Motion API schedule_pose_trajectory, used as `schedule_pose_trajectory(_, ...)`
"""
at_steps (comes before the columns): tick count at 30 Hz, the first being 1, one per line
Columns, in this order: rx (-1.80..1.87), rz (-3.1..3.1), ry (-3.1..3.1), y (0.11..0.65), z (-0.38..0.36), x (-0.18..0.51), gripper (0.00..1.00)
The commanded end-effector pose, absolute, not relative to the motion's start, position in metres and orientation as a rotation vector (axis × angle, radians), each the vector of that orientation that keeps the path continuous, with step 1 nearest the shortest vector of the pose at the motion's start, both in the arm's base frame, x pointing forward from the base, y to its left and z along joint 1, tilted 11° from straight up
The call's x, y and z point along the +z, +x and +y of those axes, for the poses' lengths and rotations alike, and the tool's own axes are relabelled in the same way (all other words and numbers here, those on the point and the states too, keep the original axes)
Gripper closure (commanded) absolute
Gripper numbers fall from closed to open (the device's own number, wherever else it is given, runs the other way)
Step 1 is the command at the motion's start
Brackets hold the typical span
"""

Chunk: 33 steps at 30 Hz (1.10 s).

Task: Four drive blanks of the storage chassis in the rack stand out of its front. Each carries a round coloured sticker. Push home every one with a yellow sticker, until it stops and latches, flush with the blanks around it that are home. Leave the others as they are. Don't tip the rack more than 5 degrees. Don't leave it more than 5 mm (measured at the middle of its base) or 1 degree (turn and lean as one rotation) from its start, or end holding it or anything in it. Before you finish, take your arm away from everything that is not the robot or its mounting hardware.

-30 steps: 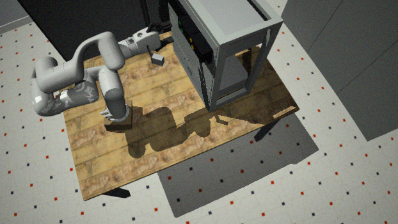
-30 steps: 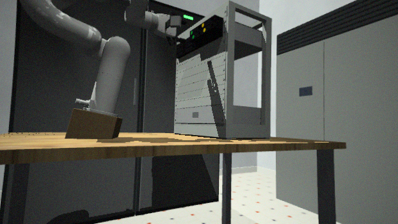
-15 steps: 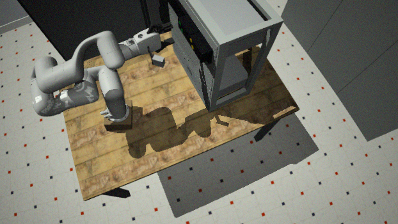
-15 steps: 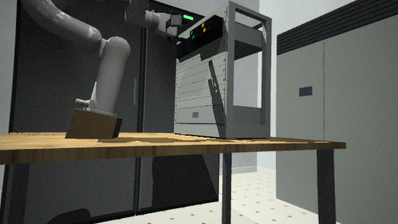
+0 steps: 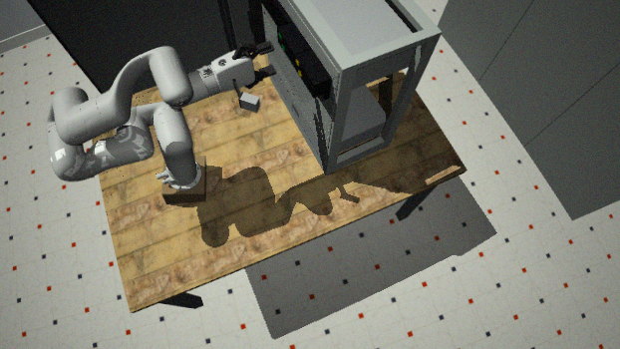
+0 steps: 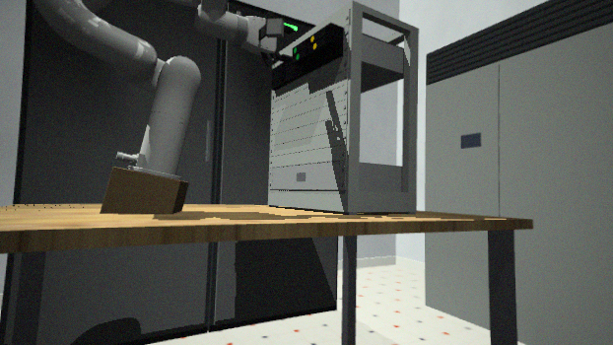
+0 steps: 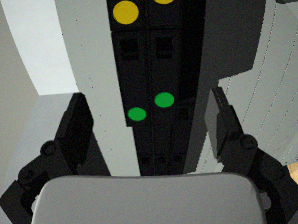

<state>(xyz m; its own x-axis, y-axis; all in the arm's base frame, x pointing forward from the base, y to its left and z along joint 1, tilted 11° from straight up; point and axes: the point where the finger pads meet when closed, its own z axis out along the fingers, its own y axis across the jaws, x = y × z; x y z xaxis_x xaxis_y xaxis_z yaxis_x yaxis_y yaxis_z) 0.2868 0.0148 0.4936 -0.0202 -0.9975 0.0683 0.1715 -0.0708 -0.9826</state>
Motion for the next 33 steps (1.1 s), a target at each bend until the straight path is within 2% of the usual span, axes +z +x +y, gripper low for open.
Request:
schedule_pose_trajectory(1,-1.326,1.033,-1.134,0.287,0.005,0.495,0.0)
schedule_pose_trajectory(33,-1.326,1.033,-1.134,0.287,-0.051,0.499,0.0)
